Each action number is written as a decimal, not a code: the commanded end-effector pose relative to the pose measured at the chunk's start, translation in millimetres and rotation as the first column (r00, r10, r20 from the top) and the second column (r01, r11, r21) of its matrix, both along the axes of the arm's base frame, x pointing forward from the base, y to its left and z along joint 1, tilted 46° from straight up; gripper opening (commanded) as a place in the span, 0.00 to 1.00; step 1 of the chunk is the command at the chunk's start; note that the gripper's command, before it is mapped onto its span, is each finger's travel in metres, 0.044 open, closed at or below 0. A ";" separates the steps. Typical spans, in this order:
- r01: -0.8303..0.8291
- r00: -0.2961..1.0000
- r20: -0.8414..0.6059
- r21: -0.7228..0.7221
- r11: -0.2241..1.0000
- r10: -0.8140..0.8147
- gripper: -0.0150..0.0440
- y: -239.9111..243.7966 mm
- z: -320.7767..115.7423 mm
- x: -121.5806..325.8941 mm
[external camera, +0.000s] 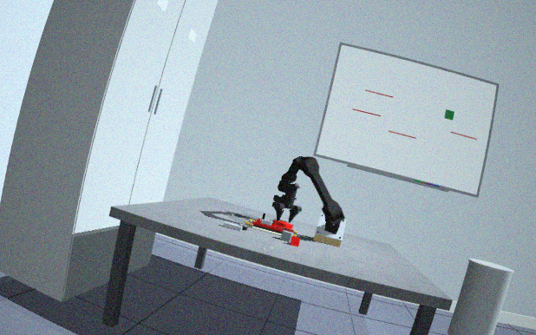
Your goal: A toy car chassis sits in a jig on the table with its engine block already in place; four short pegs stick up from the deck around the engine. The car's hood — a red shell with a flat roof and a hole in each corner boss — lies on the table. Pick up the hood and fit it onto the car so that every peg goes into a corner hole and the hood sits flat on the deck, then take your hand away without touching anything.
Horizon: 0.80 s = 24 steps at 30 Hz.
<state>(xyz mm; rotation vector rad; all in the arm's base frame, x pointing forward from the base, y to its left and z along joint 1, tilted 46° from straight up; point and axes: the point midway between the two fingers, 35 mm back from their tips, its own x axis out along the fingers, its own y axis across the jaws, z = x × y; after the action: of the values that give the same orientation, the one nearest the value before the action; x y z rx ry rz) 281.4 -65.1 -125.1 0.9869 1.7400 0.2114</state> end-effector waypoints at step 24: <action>0.006 1.000 -0.007 0.004 1.000 -0.006 1.00 9.7 -9.9 -1.8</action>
<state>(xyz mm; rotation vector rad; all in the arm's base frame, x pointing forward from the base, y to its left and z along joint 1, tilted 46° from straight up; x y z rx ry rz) 280.6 -57.3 -132.7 0.9871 1.7396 0.2119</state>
